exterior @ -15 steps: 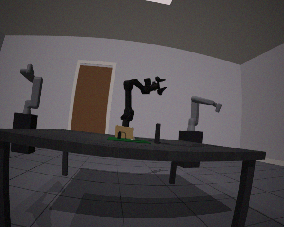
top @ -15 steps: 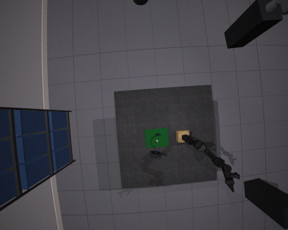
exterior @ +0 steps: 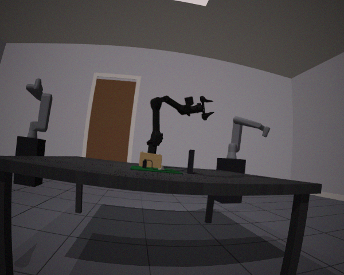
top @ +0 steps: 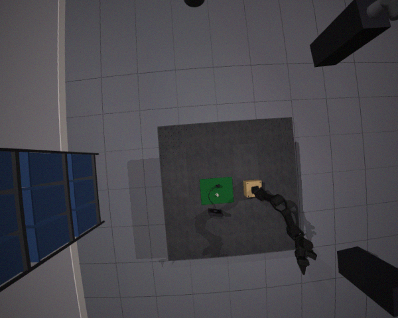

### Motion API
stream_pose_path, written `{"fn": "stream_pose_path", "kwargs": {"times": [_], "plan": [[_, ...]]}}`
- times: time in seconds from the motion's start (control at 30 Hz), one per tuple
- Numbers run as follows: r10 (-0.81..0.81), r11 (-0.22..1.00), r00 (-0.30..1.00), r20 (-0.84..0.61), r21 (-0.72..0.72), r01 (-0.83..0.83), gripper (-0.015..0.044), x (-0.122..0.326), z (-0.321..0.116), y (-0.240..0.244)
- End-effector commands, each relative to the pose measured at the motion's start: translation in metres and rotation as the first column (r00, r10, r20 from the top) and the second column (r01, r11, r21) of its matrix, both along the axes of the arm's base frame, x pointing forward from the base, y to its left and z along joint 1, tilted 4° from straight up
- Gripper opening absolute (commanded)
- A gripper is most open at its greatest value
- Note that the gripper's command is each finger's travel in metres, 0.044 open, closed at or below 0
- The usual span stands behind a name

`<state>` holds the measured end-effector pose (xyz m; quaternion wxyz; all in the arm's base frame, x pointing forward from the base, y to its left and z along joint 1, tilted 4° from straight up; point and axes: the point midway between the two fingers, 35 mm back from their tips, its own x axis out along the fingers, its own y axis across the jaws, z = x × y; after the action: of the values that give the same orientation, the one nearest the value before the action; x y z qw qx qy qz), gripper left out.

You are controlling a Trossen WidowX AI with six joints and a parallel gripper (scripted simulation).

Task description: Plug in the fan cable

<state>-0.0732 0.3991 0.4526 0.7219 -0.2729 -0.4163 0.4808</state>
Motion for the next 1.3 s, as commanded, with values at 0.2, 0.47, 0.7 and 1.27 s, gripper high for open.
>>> {"fn": "stream_pose_path", "kwargs": {"times": [0.2, 0.47, 0.7, 1.27], "plan": [[-0.238, 0.941, 0.97, -0.039, -0.257, 0.221, 0.044, 0.139, -0.06, 0.039], [-0.465, 0.819, 0.872, -0.152, -0.448, 0.358, 0.044, 0.253, -0.115, 0.018], [-0.656, 0.687, 0.721, -0.223, -0.572, 0.448, 0.044, 0.344, -0.155, -0.039], [-0.938, 0.334, 0.01, -0.346, -0.896, 0.292, 0.044, 0.468, -0.279, -0.257]]}}
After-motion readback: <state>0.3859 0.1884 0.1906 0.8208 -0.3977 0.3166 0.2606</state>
